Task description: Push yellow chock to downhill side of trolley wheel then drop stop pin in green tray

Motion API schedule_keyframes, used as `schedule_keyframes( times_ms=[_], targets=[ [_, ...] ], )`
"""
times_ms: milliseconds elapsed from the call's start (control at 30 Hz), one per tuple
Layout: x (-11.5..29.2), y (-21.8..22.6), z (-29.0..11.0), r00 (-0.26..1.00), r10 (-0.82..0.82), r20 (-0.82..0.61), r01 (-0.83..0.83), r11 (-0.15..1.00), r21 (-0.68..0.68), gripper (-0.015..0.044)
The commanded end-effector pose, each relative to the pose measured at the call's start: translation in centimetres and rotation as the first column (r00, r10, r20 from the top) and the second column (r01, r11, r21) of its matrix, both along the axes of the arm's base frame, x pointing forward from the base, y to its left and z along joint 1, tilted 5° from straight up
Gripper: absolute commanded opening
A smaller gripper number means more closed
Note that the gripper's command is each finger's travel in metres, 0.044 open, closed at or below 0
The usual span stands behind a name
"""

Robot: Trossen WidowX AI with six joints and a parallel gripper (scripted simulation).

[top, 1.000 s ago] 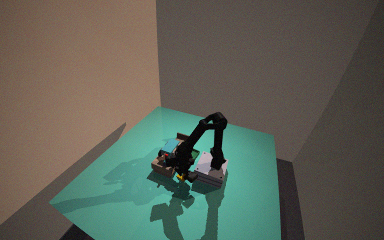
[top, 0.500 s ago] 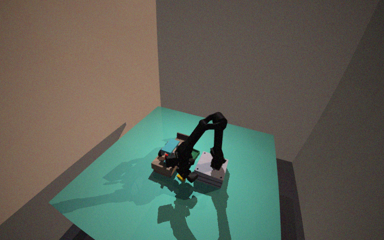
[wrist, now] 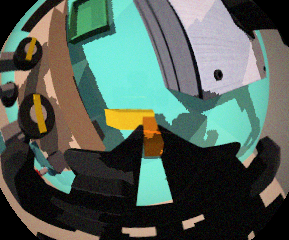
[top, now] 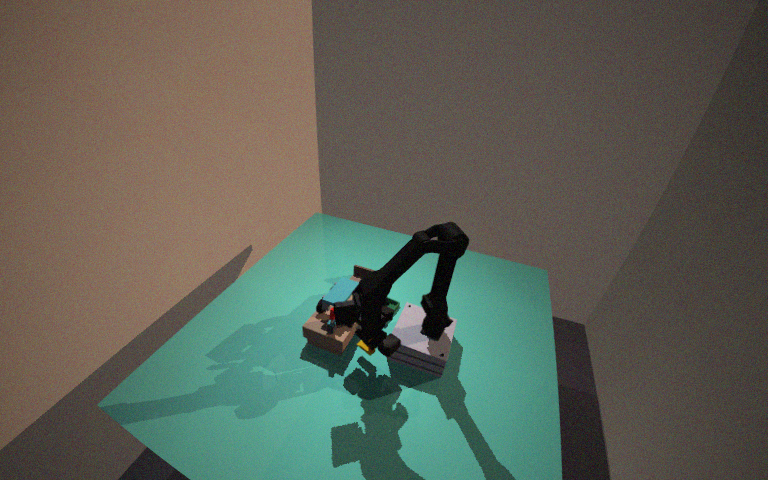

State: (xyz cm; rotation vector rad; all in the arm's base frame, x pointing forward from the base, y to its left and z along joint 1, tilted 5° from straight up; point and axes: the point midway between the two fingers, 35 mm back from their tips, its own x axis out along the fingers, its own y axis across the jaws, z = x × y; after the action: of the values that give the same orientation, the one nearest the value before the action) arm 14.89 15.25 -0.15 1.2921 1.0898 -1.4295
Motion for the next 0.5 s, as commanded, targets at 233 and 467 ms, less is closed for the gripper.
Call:
schedule_keyframes(
  times_ms=[233,467],
  targets=[
    [0.2,0.2,3.8,1.000,0.000,0.014,-0.001,1.000,0.010,0.0000],
    [0.3,0.4,5.8,1.000,0.000,0.014,-0.001,1.000,0.010,0.0000]
  ],
)
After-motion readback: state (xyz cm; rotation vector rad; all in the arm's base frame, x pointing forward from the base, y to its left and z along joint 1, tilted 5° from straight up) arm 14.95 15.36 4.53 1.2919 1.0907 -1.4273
